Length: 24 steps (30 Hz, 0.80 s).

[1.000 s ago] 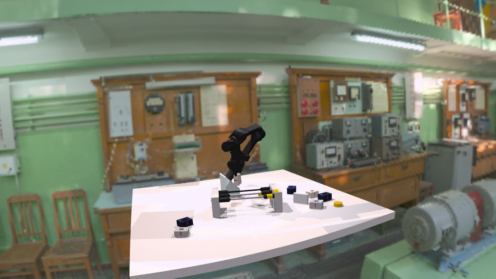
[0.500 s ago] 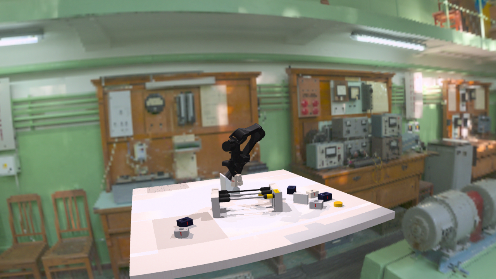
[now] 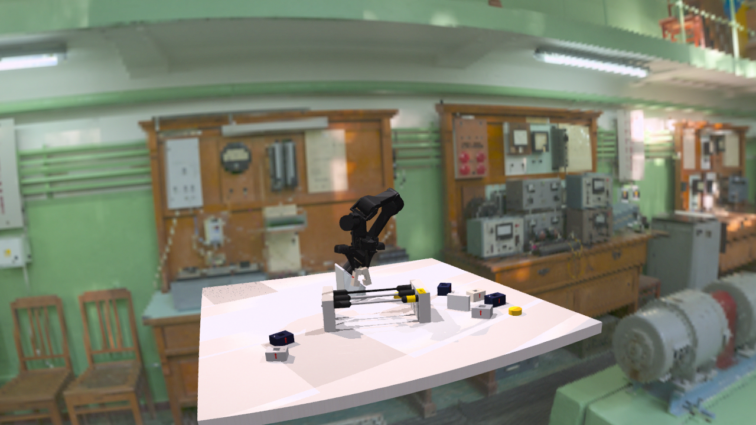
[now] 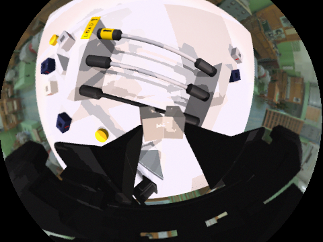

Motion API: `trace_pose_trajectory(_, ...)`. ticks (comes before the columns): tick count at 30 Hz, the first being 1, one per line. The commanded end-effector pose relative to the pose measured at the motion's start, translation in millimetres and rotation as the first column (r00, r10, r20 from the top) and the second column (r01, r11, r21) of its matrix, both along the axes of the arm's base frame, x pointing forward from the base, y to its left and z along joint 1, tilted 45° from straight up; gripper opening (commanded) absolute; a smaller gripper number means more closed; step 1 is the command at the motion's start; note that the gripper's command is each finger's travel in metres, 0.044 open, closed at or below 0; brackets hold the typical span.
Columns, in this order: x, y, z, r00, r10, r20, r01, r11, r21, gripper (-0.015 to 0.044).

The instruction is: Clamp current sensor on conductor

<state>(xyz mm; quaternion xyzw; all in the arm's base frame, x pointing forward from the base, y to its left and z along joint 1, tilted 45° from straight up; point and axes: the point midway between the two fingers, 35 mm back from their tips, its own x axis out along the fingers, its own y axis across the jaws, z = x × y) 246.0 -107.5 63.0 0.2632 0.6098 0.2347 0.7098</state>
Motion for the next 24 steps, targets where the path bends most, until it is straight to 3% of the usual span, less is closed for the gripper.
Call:
trace_pose_trajectory(1, 10.2, -4.7, 0.5, 0.994, -0.098, -0.058, 0.098, 0.995, 0.004, 0.0)
trace_pose_trajectory(12, 30.0, -9.9, -3.4, 0.903, -0.348, -0.253, 0.362, 0.932, 0.008, 0.0)
trace_pose_trajectory(24, 52.0, -14.4, -7.5, 0.695, -0.561, -0.449, 0.615, 0.788, -0.033, 0.0)
